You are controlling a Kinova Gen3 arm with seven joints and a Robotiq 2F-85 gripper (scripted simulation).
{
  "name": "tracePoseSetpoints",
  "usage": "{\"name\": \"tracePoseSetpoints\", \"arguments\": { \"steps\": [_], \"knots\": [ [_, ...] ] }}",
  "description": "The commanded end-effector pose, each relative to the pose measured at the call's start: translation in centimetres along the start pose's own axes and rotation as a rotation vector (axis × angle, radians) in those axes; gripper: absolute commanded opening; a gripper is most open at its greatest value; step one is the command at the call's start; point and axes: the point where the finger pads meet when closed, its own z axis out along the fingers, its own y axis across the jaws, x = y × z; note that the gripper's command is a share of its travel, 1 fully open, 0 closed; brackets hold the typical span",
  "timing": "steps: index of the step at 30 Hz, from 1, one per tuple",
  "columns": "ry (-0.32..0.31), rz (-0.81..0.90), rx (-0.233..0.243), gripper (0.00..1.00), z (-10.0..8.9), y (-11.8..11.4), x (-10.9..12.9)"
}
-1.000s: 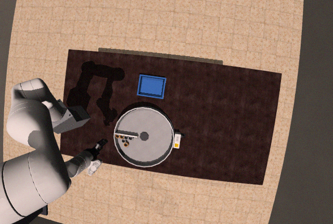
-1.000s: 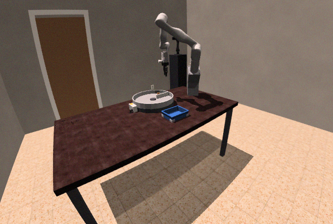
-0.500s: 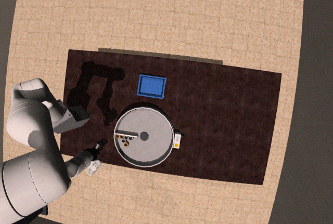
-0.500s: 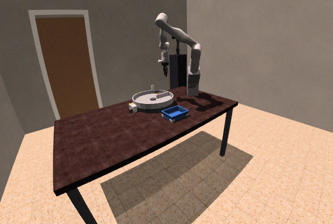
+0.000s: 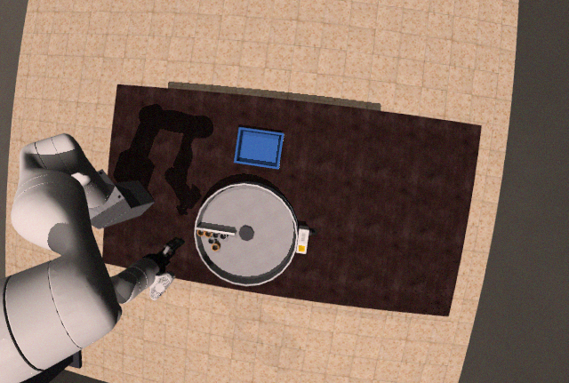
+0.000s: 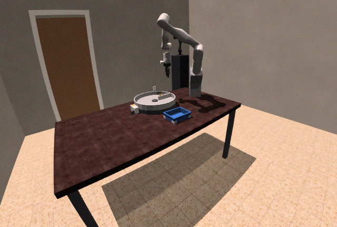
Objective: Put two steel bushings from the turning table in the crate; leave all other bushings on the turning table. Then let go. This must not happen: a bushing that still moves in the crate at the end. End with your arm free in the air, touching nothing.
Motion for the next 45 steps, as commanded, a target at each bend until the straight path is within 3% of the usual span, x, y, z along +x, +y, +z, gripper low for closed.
{"name": "tracePoseSetpoints", "arguments": {
  "steps": [1,5,17,22,45],
  "knots": [
    [0.001,0.001,-0.001,1.0,0.6,-0.2,0.0],
    [0.0,0.003,-0.004,1.0,3.2,-1.0,-0.1],
    [0.0,0.003,-0.004,1.0,3.2,-1.0,-0.1],
    [0.007,0.008,-0.004,1.0,6.3,-2.1,0.2],
    [0.016,0.008,-0.001,1.0,6.0,-2.2,0.6]
  ]
}}
